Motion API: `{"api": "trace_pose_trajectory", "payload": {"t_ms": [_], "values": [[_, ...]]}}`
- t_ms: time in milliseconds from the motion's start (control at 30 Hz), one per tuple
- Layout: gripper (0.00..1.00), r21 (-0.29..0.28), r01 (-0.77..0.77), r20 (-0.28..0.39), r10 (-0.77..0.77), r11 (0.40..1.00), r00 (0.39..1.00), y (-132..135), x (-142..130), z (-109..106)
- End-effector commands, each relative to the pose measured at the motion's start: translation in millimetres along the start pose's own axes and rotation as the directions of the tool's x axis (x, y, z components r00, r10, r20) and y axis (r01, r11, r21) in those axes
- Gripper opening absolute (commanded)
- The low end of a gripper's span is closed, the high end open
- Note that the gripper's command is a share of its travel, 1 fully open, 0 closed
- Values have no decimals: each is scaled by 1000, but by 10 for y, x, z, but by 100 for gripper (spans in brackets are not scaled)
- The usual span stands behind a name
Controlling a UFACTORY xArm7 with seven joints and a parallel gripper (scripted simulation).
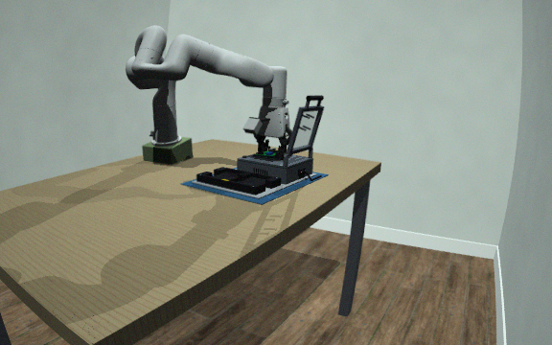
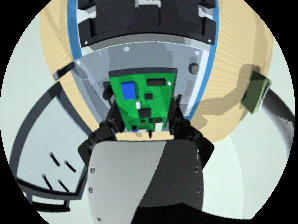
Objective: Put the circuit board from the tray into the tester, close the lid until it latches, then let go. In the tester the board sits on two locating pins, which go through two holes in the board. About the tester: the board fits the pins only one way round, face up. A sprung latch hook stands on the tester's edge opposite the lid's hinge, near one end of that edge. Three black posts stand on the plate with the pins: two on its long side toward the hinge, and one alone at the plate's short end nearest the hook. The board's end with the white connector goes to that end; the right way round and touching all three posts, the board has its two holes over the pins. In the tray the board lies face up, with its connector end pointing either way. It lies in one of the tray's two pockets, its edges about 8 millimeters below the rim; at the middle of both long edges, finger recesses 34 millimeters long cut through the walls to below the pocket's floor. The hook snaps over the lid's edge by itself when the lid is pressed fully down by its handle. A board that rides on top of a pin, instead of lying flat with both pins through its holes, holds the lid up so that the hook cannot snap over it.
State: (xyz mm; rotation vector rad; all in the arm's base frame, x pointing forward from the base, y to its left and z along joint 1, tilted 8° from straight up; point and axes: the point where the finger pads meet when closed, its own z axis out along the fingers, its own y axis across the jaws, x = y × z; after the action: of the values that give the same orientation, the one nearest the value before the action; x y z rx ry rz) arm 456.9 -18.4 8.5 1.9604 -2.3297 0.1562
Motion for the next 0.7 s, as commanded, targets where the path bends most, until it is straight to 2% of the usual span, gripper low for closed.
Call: {"api": "trace_pose_trajectory", "payload": {"t_ms": [0, 33, 667], "values": [[79, 4, 0, 1, 0, 1000, 1000, -14, -3, -14], [100, 4, 0, 1, 0, 1000, 1000, -14, -3, -14], [100, 4, 0, 1, 0, 1000, 1000, -14, -3, -14]]}}
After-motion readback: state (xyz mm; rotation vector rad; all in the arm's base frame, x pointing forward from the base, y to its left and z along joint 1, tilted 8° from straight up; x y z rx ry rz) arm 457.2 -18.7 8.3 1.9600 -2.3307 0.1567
